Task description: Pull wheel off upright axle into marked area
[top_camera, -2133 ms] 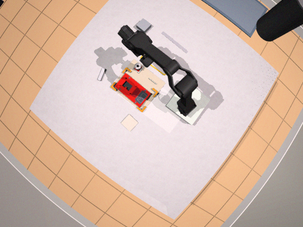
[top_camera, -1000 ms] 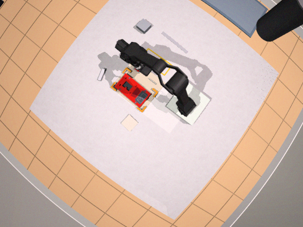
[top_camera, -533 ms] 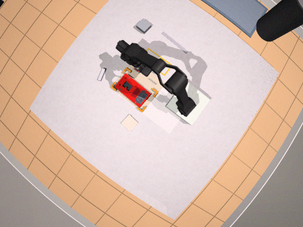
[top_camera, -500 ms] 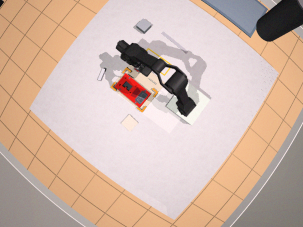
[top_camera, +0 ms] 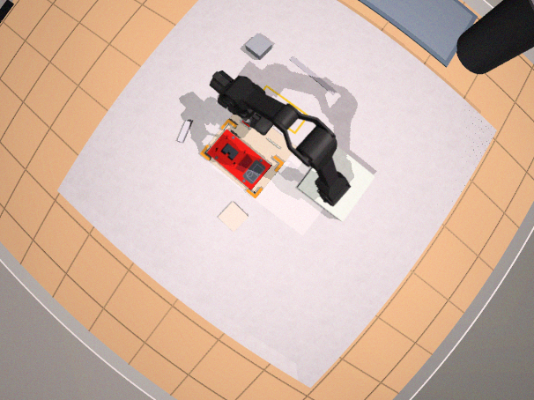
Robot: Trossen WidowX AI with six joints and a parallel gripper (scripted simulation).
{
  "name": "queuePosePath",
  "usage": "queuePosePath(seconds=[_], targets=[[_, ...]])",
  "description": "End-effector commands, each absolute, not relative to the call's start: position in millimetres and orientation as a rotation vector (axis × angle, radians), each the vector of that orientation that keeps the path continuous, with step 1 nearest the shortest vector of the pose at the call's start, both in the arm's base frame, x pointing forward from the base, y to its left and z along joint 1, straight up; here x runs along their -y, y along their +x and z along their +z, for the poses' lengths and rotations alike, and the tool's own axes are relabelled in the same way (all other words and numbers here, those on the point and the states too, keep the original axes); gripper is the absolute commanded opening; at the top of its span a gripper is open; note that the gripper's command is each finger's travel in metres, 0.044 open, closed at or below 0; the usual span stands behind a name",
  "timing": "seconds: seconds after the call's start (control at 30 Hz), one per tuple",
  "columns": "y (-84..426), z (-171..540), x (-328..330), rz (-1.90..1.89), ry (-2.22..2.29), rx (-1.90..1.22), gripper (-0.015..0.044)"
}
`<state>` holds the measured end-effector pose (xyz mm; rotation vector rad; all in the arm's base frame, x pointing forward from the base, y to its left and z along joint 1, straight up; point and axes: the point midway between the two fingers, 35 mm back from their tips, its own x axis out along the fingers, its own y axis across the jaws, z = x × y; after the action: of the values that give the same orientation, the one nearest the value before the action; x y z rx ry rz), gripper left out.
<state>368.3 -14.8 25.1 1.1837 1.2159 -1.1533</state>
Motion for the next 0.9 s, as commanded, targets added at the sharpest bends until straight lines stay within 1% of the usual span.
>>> queuePosePath(seconds=[0.0, 0.87], targets=[[368.4, 27.0, 14.9, -1.153, 1.184, -1.216, 0.0], [368.5, 35.5, 14.9, -1.153, 1.185, -1.216, 0.0]])
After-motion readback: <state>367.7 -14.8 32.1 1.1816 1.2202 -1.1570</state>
